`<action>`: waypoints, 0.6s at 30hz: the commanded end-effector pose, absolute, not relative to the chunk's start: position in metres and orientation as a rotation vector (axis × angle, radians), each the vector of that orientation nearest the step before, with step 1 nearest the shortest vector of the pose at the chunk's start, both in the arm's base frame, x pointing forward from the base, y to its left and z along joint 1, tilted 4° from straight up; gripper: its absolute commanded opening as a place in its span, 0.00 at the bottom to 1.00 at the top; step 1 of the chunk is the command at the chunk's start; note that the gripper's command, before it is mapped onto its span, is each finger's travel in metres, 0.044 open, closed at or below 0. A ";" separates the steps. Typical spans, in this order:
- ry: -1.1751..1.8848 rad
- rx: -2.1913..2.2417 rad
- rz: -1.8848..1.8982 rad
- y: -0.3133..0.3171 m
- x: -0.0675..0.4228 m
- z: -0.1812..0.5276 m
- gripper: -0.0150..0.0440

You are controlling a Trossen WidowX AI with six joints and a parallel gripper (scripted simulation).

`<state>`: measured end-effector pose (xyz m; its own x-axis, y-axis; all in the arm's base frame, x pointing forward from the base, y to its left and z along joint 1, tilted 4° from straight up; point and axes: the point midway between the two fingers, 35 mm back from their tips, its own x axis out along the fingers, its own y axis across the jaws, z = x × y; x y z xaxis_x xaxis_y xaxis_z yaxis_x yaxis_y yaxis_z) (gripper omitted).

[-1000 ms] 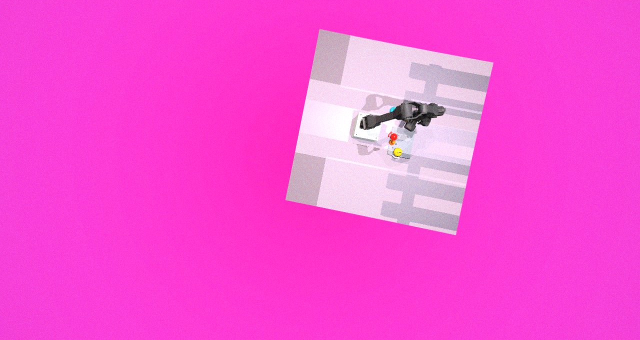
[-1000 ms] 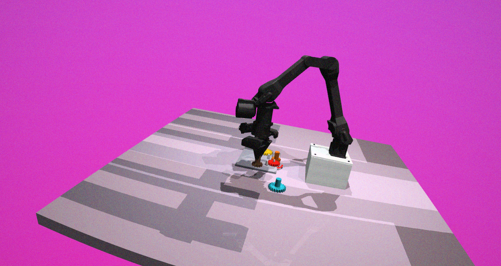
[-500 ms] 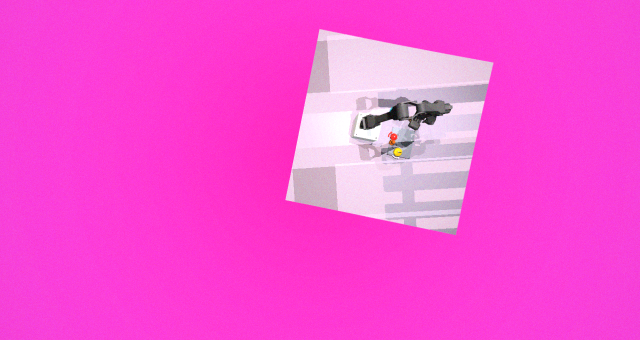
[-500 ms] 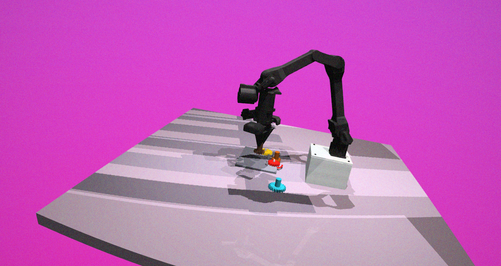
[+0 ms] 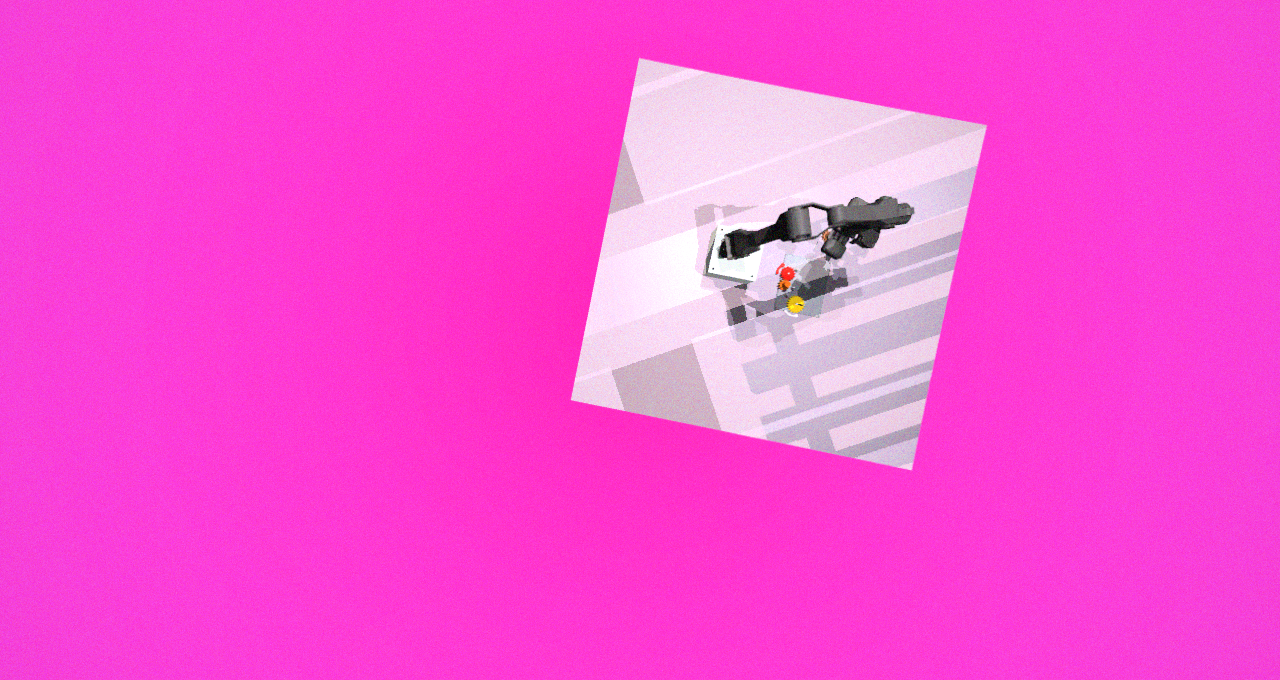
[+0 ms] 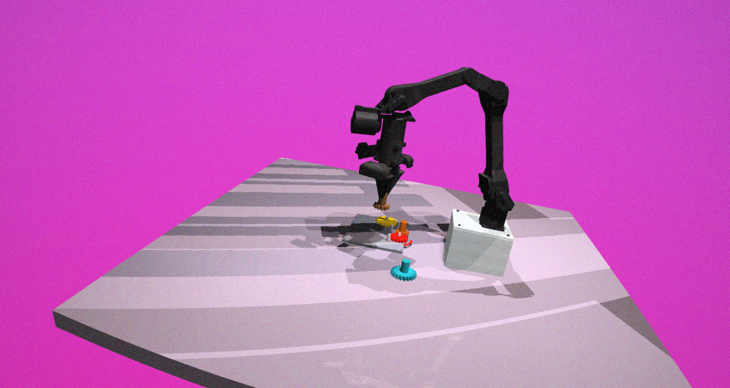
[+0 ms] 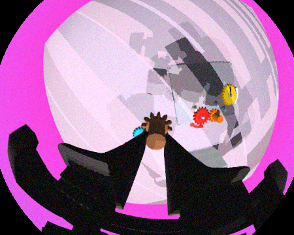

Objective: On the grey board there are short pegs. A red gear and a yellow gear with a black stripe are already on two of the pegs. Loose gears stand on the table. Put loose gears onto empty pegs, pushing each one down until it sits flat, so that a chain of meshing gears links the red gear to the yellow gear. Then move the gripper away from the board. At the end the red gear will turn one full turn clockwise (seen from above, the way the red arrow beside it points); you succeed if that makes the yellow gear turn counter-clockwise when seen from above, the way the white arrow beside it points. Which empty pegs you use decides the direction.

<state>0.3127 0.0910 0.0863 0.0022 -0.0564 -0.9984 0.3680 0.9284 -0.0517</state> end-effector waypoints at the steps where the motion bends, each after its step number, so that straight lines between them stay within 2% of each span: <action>1: 1.534 0.255 -0.338 0.084 0.313 0.087 0.25; 18: 1.534 0.253 -0.337 0.043 0.316 0.073 0.25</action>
<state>0.3159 0.0491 0.0736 0.0015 -0.0556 -0.9985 0.3731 0.9264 -0.0510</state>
